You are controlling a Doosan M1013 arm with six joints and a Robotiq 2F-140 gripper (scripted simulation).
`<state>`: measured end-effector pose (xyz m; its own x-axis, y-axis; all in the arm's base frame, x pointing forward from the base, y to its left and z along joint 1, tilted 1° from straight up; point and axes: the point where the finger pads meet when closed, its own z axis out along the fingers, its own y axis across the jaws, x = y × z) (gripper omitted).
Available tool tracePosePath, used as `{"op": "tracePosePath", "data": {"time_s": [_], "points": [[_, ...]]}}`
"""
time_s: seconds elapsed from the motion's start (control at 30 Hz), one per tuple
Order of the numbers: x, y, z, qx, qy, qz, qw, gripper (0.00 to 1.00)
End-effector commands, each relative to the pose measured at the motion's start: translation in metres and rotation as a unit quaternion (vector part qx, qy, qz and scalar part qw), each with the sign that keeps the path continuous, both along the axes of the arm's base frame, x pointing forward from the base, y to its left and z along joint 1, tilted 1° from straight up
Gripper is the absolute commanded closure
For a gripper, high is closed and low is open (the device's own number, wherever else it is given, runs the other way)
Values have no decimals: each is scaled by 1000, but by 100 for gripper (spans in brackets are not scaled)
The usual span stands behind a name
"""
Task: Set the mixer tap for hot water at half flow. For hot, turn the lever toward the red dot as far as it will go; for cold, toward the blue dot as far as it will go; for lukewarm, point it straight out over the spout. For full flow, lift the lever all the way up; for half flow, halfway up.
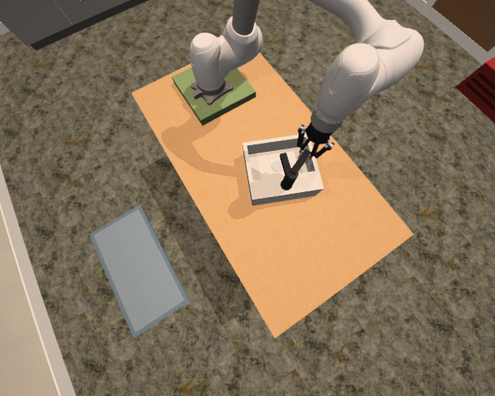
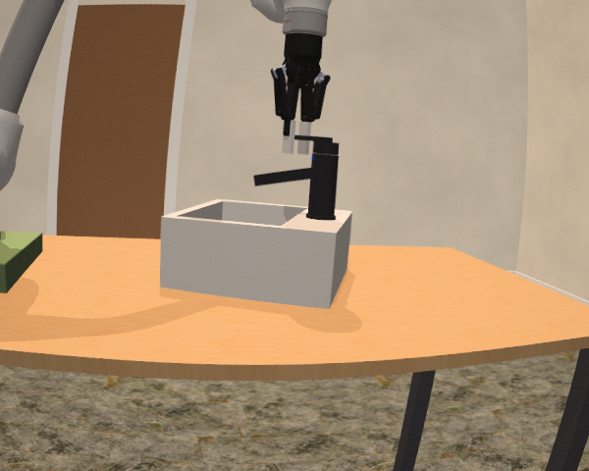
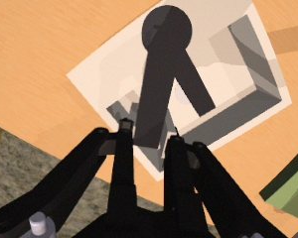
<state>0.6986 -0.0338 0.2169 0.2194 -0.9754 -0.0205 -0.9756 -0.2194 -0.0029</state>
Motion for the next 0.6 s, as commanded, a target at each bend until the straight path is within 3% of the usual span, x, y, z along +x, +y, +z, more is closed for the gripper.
{"op": "tracePosePath", "data": {"time_s": [0.0, 0.57], "points": [[0, 0, 0, 0, 0, 0, 1000, 100], [1, -6, 19, 0, 0, 0, 1000, 100]]}}
